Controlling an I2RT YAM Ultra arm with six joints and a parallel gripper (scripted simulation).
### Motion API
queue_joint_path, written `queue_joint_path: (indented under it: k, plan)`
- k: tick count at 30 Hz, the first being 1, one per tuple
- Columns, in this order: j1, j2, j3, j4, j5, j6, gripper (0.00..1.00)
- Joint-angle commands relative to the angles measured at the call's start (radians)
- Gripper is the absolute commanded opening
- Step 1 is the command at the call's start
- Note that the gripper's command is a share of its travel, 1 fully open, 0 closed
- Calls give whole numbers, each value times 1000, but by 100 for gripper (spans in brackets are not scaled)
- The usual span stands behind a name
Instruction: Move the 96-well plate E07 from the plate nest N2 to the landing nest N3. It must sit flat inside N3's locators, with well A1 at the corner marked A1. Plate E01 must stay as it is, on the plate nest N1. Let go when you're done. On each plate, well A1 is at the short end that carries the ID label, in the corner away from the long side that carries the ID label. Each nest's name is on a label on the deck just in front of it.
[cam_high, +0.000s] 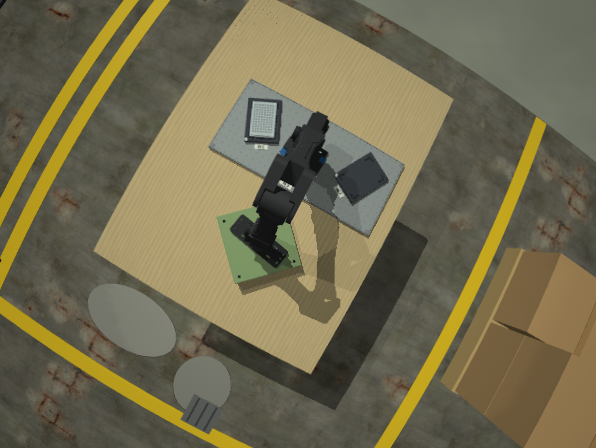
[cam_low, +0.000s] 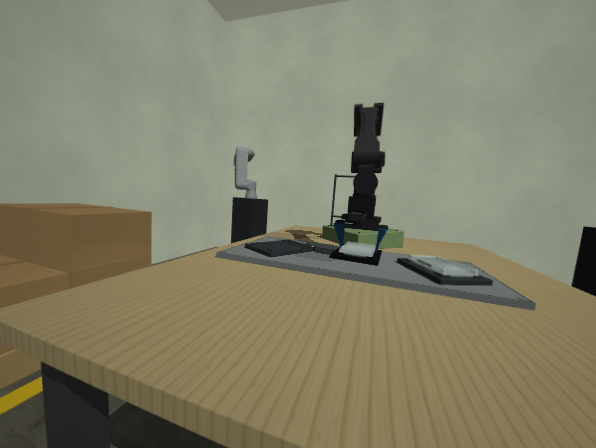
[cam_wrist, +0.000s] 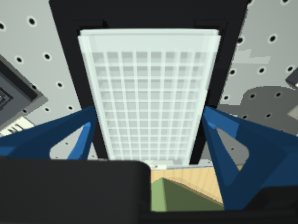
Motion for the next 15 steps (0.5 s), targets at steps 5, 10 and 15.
queue_joint_path:
  k: [5, 10, 15]
  plan:
    - [0, -5, 3, 5, 0, -1, 100]
    - [0, -5, 3, 5, 0, -1, 100]
    - [0, -11, 7, -5, 0, 0, 100]
